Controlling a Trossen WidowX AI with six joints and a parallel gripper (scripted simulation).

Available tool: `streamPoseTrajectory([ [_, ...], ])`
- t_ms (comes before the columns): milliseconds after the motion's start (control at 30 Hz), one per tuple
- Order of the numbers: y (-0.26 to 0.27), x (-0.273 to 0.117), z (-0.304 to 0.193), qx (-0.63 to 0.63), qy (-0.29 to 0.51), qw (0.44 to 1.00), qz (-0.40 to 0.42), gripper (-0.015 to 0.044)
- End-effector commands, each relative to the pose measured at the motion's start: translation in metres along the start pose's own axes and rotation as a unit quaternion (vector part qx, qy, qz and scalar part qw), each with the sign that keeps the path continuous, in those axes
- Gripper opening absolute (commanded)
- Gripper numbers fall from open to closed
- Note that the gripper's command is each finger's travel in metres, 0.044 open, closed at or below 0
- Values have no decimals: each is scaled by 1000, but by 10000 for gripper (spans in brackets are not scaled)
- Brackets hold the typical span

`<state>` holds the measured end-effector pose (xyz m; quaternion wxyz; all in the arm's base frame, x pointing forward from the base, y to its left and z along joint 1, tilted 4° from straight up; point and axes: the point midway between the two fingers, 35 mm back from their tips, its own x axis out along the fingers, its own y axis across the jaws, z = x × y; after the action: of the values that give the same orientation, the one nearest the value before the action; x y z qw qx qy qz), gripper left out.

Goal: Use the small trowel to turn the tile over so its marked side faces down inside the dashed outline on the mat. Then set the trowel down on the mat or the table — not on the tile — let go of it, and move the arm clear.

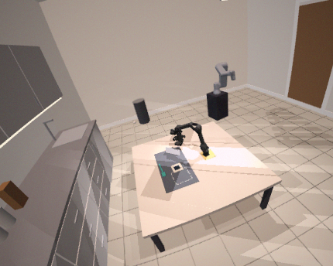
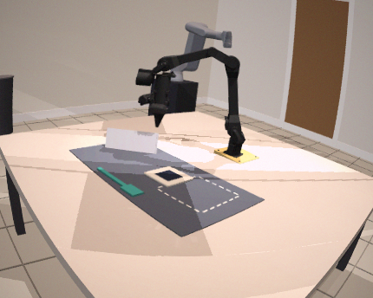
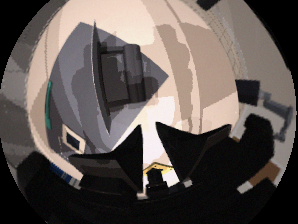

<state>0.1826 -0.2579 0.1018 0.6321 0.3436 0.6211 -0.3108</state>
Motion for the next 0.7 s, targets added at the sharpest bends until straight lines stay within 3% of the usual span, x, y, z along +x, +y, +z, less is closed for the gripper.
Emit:
streamPoseTrajectory([
  [0,3,3,-3,2,8,1000,2,100],
  [667,33,16,-2,2,8,1000,4,100],
])
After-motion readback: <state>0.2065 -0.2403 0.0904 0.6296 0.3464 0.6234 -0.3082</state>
